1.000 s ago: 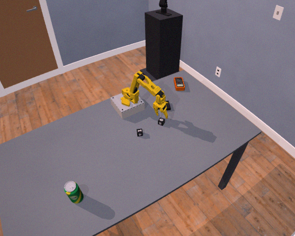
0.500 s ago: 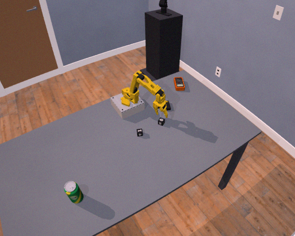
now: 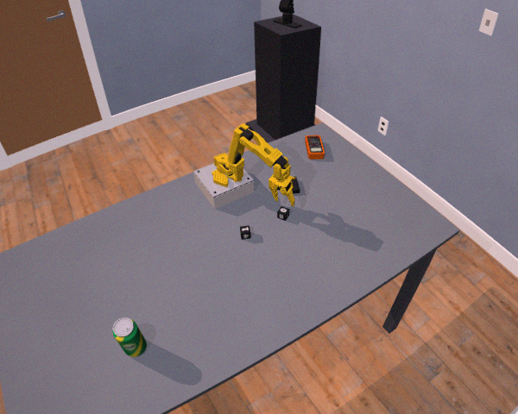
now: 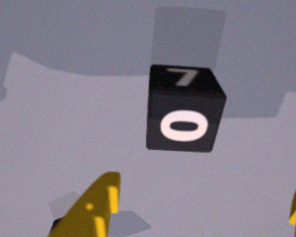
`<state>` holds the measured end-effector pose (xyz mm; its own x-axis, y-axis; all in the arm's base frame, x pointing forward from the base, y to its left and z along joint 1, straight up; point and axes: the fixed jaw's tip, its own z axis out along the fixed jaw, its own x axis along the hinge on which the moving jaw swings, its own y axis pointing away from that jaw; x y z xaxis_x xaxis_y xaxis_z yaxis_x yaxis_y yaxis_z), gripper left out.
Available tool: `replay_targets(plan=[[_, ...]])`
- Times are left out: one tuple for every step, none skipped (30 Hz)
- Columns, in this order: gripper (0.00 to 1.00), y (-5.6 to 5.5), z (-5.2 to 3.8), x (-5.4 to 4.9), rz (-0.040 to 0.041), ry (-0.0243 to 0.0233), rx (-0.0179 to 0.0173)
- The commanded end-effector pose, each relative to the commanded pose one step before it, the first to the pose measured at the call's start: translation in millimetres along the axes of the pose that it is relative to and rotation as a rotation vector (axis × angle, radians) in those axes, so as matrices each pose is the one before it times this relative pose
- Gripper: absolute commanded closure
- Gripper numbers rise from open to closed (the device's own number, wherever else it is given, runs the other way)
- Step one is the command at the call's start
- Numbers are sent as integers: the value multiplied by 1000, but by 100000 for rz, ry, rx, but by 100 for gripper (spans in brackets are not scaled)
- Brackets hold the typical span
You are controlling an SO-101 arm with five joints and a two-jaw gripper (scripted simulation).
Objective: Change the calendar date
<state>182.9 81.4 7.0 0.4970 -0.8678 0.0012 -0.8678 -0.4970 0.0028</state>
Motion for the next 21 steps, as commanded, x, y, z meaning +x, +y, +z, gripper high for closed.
replay_targets(plan=[[64, -6984, -11805, 2563, 795, 453, 5937], [64, -1900, -3020, 186, 0, 169, 1747], [64, -2222, -3547, 218, 0, 199, 2052], [64, -2518, -4032, 241, 0, 226, 2329], [64, -2777, -4465, 273, 0, 251, 2574], [65, -2993, -4818, 290, 1, 269, 2778], [65, -3160, -5092, 304, -2, 283, 2939], [65, -3272, -5286, 318, 1, 296, 3045], [65, -3331, -5381, 327, 1, 302, 3102], [65, 0, 0, 0, 0, 0, 0], [65, 0, 0, 0, 0, 0, 0], [65, -3337, -5384, 321, 0, 302, 3102], [65, -3273, -5285, 319, 0, 296, 3045], [65, -3158, -5097, 305, 1, 284, 2938], [65, -2995, -4814, 294, -3, 269, 2778], [65, -2778, -4459, 268, 0, 251, 2574], [65, -2518, -4031, 243, 0, 227, 2329], [65, -2225, -3552, 220, 0, 200, 2052], [65, -1897, -3022, 180, 2, 170, 1747], [65, -1563, -2475, 154, -1, 139, 1433], [65, -1217, -1923, 119, 2, 109, 1116]])
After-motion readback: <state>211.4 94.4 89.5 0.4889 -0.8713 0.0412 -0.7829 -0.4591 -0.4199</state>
